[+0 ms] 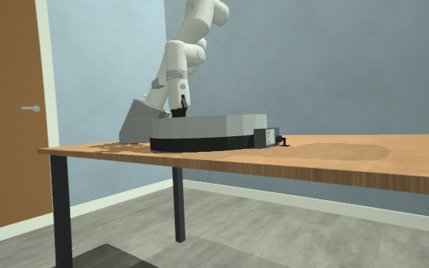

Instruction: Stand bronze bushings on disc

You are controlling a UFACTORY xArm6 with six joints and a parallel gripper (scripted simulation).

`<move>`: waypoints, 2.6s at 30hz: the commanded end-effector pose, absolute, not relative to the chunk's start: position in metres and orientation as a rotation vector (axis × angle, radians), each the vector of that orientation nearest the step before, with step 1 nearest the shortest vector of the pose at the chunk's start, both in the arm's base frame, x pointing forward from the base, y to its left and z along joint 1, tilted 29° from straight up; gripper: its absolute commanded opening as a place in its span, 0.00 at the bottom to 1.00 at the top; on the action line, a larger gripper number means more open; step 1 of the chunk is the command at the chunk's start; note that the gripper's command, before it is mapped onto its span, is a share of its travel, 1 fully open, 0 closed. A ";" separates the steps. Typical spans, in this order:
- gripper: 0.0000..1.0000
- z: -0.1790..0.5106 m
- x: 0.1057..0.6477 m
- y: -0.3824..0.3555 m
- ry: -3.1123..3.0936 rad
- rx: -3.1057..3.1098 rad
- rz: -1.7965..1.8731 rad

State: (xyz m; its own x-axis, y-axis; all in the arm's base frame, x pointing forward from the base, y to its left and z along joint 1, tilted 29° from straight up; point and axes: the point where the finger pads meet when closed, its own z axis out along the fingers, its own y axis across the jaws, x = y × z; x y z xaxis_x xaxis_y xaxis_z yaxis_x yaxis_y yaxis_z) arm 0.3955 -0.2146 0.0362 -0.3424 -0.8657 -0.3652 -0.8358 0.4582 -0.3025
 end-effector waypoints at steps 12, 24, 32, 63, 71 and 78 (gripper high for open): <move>0.00 0.036 0.397 -0.215 2.237 -1.419 -0.088; 0.00 0.035 0.397 -0.215 2.237 -1.419 -0.088; 0.00 0.033 0.398 -0.214 2.237 -1.419 -0.088; 0.42 0.031 0.399 -0.214 2.237 -1.419 -0.088; 0.42 0.031 0.399 -0.214 2.237 -1.419 -0.088; 0.42 0.031 0.399 -0.214 2.237 -1.419 -0.088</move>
